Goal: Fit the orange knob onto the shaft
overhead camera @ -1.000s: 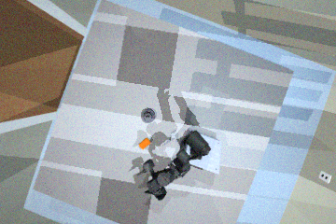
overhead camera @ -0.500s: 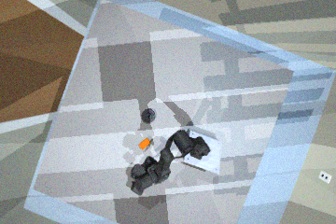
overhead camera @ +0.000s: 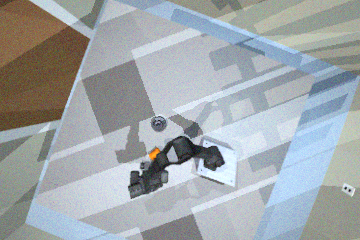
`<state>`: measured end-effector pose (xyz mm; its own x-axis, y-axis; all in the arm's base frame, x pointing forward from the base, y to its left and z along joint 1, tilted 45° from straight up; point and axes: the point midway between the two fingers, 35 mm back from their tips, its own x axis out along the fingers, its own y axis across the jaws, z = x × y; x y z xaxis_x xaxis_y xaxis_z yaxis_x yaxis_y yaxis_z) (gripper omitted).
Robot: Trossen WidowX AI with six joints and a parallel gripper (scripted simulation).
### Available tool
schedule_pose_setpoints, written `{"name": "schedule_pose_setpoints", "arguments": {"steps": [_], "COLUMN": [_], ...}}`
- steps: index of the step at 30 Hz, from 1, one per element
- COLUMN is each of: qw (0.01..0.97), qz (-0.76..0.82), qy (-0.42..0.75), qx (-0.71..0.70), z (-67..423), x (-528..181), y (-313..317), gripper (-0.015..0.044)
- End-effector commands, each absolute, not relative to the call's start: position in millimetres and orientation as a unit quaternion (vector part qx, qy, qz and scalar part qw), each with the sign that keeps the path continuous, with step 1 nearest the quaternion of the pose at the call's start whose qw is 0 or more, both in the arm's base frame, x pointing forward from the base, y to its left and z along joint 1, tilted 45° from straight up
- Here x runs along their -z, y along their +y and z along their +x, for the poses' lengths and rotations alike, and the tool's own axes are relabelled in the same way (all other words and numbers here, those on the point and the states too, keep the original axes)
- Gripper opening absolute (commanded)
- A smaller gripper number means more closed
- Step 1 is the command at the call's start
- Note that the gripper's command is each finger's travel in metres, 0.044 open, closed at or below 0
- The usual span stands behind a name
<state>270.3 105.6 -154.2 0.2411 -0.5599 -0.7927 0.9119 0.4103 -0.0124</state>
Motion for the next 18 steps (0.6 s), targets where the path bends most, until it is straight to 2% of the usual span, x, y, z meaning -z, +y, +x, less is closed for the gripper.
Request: {"name": "schedule_pose_setpoints", "arguments": {"steps": [1, 4, 18], "qw": [0.604, 0.585, 0.585], "qz": [0.357, 0.372, 0.372], "qy": [0.097, 0.055, 0.055], "qx": [0.706, 0.719, 0.719], "z": [286.2, 287.7, 286.2], "x": [127.8, 123.3, 123.8], "y": [51.9, 47.1, 44.8], "gripper": [0.0440, 0.0440, 0.0440]}}
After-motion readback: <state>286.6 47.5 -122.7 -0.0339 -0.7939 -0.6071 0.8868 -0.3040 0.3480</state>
